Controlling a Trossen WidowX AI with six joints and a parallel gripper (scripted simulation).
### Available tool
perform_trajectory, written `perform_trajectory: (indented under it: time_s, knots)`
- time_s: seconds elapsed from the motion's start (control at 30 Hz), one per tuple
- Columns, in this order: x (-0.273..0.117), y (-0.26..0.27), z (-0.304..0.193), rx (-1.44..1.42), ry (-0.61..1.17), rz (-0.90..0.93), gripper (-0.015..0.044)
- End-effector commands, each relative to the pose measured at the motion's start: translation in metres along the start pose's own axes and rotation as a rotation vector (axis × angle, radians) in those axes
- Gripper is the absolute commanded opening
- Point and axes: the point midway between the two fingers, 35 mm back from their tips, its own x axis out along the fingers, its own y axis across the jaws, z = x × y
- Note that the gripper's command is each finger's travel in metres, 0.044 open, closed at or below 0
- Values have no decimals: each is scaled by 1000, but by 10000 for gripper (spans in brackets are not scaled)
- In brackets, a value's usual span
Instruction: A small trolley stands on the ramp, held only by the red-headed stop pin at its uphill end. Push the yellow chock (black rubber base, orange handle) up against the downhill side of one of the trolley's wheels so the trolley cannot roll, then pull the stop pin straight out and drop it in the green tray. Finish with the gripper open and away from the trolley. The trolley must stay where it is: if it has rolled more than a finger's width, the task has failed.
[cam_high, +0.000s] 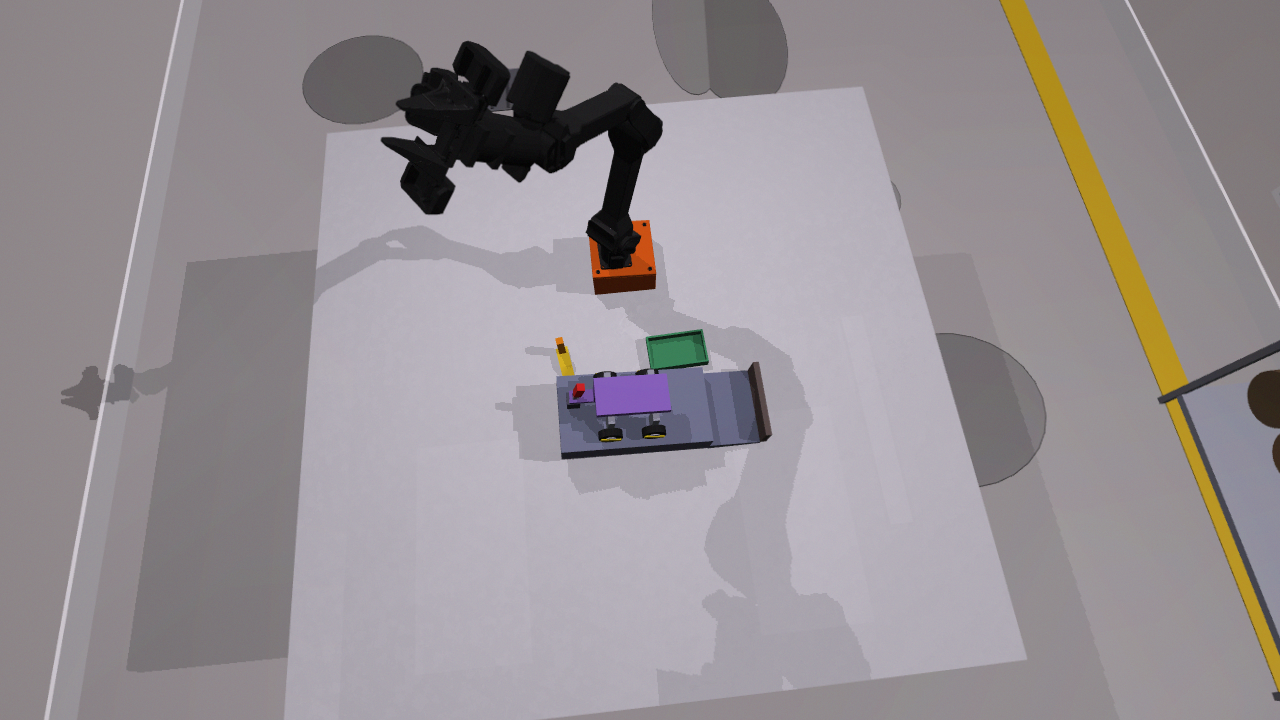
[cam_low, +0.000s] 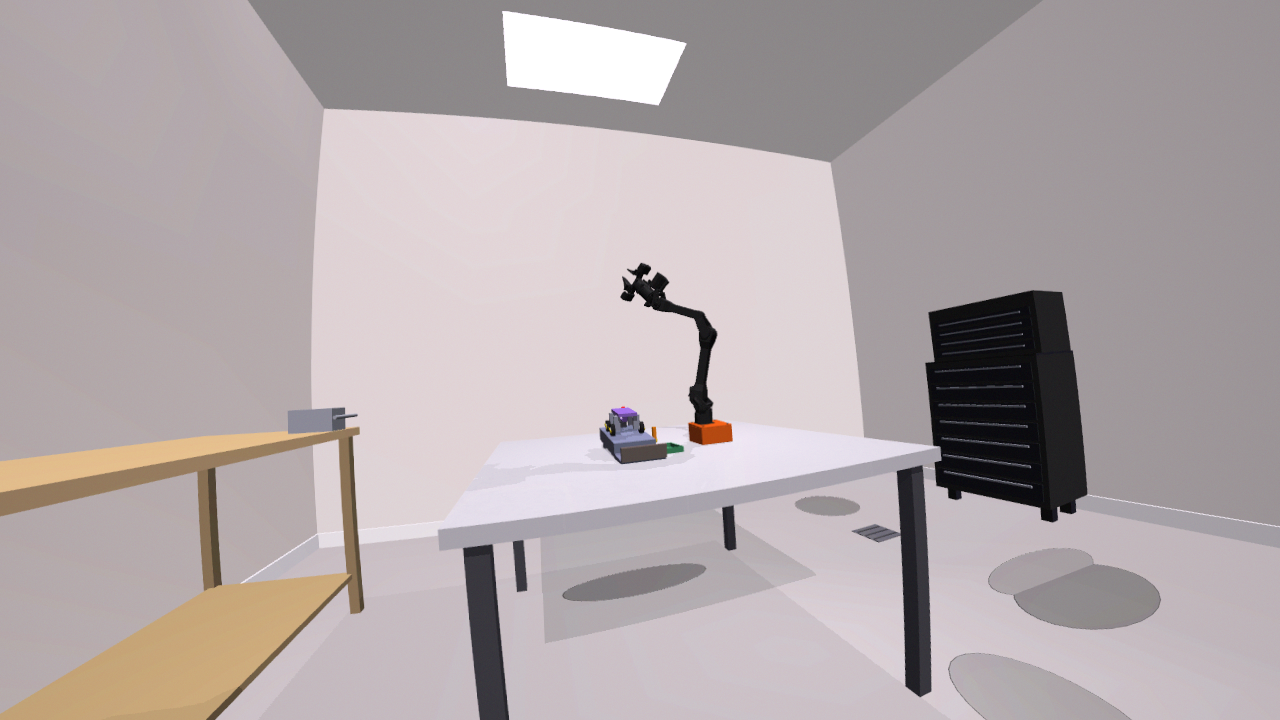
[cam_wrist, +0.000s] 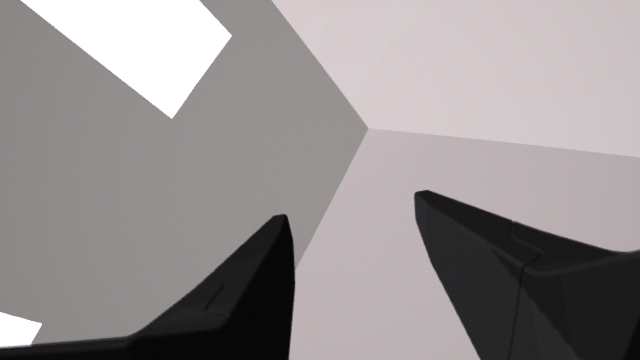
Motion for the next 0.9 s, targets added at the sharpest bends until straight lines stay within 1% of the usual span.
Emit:
perform_trajectory:
  time_s: [0.0, 0.23, 0.43, 0.63, 0.87]
  knots:
    - [-2, -36, -5, -192, 32, -106, 190]
    - [-16, -98, -11, -562, 136, -286, 190]
    - [-35, -149, -17, -863, 286, -418, 190]
    - [-61, -198, -24, -1146, 485, -517, 190]
    - [-100, -248, -29, -1447, 776, -579, 190]
